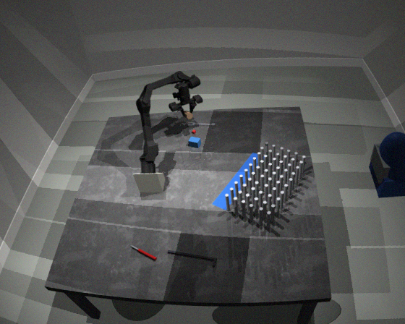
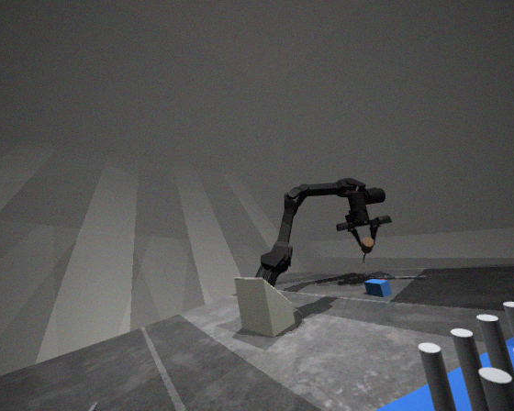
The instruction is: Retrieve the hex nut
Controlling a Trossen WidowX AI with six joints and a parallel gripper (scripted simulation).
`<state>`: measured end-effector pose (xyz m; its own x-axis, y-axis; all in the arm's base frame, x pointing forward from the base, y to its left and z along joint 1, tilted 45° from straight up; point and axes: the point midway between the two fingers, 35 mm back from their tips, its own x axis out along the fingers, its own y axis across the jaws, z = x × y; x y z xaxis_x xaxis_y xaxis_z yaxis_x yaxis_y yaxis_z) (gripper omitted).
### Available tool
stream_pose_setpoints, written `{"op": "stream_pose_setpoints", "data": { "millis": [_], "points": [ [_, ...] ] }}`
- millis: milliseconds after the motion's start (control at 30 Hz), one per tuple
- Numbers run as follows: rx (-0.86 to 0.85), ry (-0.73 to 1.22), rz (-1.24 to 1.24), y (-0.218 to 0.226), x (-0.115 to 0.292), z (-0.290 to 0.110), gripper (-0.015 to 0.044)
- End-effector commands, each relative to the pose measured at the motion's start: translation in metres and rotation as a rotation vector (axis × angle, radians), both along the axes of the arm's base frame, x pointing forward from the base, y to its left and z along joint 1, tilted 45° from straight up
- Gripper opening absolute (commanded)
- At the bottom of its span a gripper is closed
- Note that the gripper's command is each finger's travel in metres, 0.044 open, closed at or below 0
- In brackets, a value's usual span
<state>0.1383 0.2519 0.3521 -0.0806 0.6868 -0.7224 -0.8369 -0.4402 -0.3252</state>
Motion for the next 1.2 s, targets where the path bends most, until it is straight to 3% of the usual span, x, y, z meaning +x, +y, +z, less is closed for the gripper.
{"op": "stream_pose_setpoints", "data": {
  "millis": [0, 1167],
  "points": [
    [-0.026, 0.063, -0.117, -0.004, 0.015, -0.005, 0.0],
    [-0.149, 0.687, -1.132, -0.06, 0.117, -0.054, 0.0]
  ]
}}
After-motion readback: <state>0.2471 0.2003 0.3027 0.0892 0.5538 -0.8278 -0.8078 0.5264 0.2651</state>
